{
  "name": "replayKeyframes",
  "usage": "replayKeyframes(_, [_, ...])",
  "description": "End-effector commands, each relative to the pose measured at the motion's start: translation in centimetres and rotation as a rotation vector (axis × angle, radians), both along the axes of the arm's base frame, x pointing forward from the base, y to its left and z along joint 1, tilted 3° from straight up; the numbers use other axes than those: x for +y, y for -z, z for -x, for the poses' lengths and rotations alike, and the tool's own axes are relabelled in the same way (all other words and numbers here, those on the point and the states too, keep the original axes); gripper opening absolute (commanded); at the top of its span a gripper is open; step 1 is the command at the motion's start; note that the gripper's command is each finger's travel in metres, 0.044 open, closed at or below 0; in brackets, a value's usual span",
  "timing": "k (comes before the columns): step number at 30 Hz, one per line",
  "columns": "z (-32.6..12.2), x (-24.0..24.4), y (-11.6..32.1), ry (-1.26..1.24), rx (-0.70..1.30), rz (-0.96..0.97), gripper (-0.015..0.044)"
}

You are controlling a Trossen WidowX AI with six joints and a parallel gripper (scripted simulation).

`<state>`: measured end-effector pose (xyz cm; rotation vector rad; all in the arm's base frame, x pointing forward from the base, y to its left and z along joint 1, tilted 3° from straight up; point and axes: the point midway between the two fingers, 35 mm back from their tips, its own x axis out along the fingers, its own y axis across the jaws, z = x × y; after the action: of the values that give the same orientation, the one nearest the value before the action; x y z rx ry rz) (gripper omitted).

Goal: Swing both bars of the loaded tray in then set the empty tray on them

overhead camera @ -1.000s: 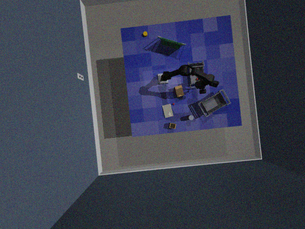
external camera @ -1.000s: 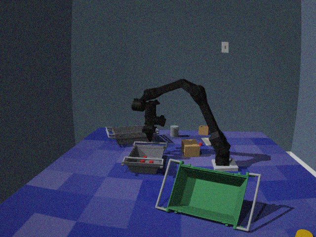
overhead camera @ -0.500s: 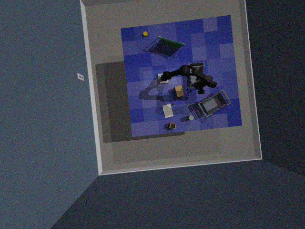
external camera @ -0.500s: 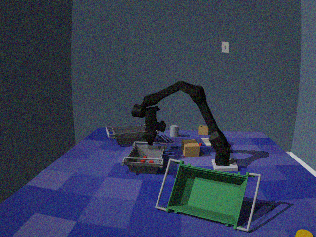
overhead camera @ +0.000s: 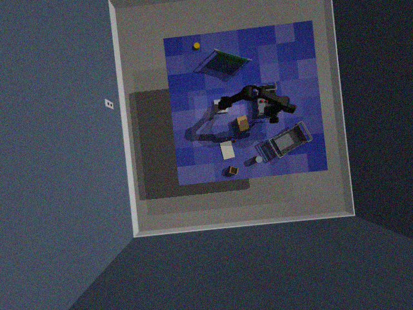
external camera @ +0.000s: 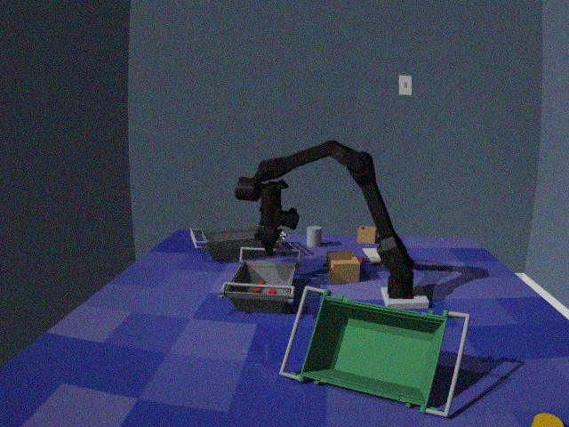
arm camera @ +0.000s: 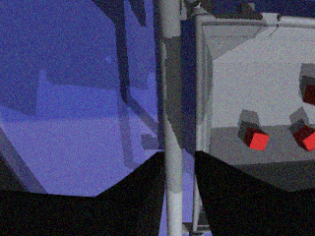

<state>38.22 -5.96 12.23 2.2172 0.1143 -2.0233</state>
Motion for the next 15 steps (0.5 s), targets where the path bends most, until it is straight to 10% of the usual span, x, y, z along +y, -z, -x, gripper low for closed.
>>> replayKeyframes(1, [0.2,2.1,0.3,-0.015,0.011,-0.017,0.0083])
replayKeyframes(15, [0.5,4.8,1.6,-0.015,0.011,-0.02,0.0083])
